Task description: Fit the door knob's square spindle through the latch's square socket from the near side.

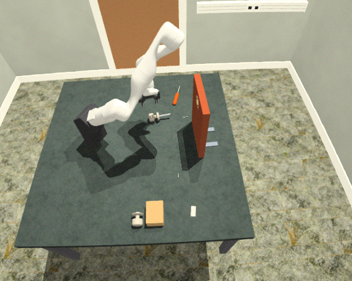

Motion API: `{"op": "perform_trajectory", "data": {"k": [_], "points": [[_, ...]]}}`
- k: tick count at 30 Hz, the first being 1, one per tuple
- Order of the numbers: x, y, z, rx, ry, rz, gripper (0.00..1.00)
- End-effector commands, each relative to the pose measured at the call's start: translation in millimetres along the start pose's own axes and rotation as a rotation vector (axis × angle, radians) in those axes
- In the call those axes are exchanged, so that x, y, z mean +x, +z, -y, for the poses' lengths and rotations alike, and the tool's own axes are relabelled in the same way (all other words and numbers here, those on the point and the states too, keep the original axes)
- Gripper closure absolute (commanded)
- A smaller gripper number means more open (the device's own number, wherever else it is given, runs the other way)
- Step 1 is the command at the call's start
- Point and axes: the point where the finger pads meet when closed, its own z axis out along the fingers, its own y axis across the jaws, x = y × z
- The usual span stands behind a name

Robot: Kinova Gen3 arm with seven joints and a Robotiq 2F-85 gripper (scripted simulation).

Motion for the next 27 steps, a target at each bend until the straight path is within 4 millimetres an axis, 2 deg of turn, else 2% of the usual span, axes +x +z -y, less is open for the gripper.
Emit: {"op": "perform_trajectory", "data": {"k": [1, 10, 27], "points": [[-0.1, 1.0, 0.9, -0.006, -0.004, -0.003, 0.10], [-3.5, 8.0, 1.5, -0.010, -0.027, -0.006, 0.10], [-4.1, 9.2, 2.0, -0.018, -0.094, -0.019, 0.10]]}}
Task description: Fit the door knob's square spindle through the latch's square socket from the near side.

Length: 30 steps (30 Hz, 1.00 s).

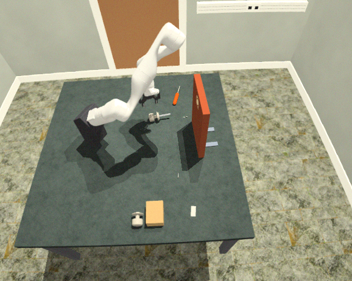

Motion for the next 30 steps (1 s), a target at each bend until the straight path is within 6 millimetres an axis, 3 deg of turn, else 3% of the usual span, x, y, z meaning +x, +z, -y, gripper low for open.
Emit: {"op": "perform_trajectory", "data": {"k": [1, 18, 30], "points": [[-0.7, 0.8, 0.6, -0.006, -0.031, -0.006, 0.10], [-1.8, 3.0, 0.6, -0.037, -0.216, -0.038, 0.10], [-5.2, 9.9, 1.6, -0.039, -0.224, -0.040, 0.10]]}}
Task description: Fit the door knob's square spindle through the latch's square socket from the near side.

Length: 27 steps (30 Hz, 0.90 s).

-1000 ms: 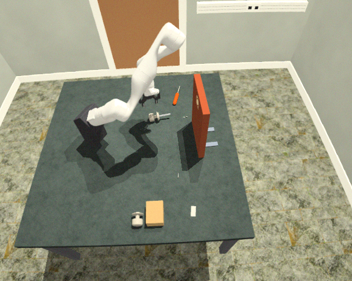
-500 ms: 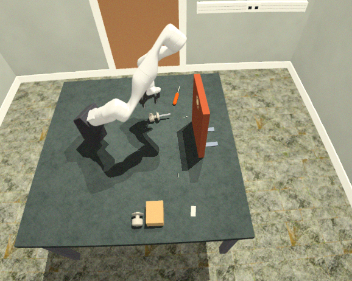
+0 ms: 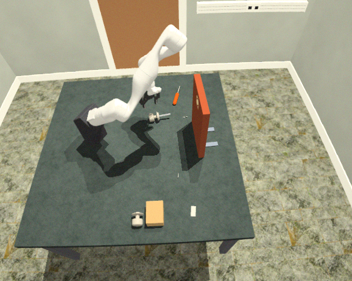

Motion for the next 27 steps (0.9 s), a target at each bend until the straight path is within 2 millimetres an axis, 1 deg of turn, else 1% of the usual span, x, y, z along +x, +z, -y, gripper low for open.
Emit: {"op": "perform_trajectory", "data": {"k": [1, 12, 22, 27], "points": [[-0.3, 0.3, -0.2, -0.001, -0.003, -0.001, 0.10], [-0.7, 1.4, 0.4, -0.009, -0.074, -0.015, 0.10], [-1.6, 3.2, 0.9, -0.034, -0.226, -0.042, 0.10], [-2.1, 4.1, 0.9, -0.043, -0.273, -0.050, 0.10]]}}
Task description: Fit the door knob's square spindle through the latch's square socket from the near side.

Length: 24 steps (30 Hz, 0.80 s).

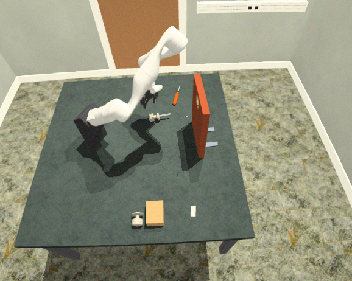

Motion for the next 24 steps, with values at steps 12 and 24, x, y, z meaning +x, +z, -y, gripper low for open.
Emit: {"op": "perform_trajectory", "data": {"k": [12, 24], "points": [[-3.4, 7.9, 3.6, -0.007, -0.017, -0.004, 0.10], [-4.0, 9.5, 4.6, -0.024, -0.137, -0.027, 0.10]]}}
